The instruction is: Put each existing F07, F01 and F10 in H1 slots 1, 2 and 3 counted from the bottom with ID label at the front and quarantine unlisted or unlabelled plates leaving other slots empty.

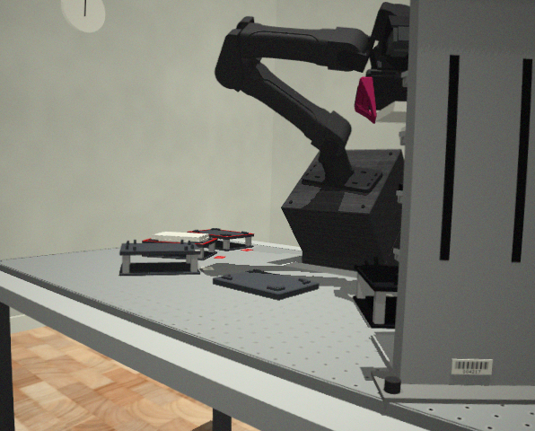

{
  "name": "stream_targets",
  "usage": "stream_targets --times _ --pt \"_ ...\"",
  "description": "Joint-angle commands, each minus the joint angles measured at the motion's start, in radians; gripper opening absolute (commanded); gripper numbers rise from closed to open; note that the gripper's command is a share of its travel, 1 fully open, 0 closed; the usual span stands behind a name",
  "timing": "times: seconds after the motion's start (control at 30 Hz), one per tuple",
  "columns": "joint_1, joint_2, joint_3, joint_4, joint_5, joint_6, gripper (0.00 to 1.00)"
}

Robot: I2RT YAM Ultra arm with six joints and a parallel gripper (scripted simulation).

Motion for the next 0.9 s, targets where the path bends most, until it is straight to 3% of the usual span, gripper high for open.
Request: stream_targets --times 0.0,0.87 --pt "0.000 -0.002 0.002 0.018 -0.002 -0.011 0.86" --pt "-0.046 -0.011 -0.053 0.125 -0.042 -0.075 0.86"
